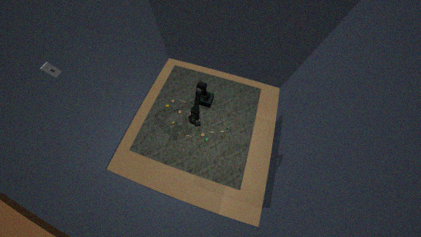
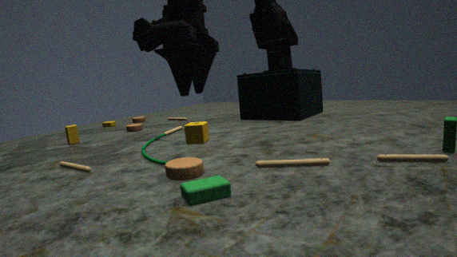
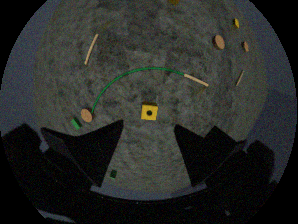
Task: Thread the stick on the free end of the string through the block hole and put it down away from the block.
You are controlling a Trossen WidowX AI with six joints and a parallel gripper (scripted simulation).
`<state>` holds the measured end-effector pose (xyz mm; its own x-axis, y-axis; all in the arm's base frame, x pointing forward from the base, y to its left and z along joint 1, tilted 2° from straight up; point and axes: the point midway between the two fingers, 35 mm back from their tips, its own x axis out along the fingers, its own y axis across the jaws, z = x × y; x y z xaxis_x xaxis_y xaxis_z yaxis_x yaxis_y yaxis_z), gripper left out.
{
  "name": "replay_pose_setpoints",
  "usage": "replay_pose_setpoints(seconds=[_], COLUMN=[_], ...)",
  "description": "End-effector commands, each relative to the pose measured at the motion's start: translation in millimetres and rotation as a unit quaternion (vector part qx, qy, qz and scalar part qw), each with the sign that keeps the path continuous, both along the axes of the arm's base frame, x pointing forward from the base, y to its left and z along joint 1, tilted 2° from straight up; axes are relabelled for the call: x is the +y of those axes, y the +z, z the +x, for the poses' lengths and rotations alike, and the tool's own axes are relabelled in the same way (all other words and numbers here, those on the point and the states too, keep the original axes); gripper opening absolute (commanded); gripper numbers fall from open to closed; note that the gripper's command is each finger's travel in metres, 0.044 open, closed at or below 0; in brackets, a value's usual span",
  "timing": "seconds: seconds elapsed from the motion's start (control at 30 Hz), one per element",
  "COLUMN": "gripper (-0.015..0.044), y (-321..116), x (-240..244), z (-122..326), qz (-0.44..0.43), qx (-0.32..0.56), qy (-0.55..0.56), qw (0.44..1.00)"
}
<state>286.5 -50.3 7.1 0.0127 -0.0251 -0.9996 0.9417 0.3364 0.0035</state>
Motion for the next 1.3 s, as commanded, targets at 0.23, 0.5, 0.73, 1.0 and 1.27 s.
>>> replay_pose_setpoints(seconds=[0.23,0.5,0.73,1.0,1.27], gripper=[0.0240,0.0240,0.0240,0.0240,0.0240], y=[0,-2,-13,-27,-40], x=[-1,-1,-1,-2,-2], z=[0,0,1,1,1], qz=[-0.002,-0.002,-0.002,-0.002,-0.002], qx=[0.001,0.001,0.001,0.001,0.001], qy=[-0.004,-0.004,-0.004,-0.004,-0.004], qw=[1.000,1.000,1.000,1.000,1.000])
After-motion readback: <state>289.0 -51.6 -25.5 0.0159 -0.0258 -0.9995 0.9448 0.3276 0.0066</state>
